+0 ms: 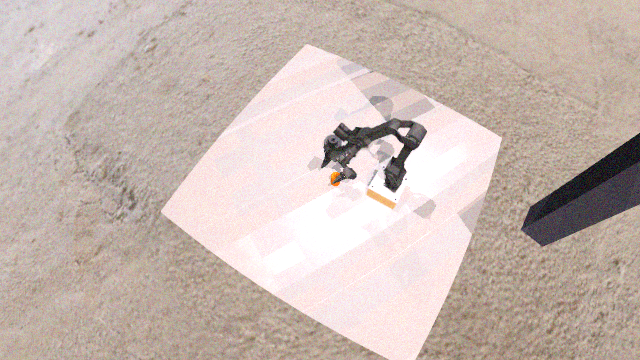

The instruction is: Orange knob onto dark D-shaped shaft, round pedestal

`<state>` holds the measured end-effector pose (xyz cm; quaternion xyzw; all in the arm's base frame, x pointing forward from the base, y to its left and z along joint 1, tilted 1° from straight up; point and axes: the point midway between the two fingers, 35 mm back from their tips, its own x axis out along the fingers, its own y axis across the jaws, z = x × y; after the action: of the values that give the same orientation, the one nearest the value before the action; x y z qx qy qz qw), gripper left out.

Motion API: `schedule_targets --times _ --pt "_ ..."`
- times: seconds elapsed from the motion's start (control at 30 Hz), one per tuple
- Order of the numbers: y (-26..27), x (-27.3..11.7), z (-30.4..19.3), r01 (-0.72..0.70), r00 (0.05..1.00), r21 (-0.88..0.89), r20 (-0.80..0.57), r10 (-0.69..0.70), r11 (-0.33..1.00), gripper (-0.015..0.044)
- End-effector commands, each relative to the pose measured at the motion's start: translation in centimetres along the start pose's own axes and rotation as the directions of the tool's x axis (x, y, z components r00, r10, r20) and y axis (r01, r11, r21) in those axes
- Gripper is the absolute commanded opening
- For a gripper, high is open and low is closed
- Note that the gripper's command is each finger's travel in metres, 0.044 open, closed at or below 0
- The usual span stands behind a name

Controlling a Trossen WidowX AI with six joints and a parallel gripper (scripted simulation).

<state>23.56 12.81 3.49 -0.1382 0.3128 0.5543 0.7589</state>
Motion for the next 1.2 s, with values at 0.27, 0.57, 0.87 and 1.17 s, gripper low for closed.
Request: schedule_targets --times 0.27,0.57,0.87,1.17 --pt "2.2 -4.1 3.1 0.068 0.623 -0.147 -0.766 -0.157 0.987 0.0440" --pt "2.2 -4.1 3.1 0.068 0.623 -0.147 -0.766 -0.157 0.987 0.0440" --pt "2.2 -4.1 3.1 0.380 0.623 0.121 -0.766 -0.156 0.917 0.0440" --pt "2.2 -3.9 2.9 0.702 0.624 0.462 -0.766 -0.156 0.542 0.0440"
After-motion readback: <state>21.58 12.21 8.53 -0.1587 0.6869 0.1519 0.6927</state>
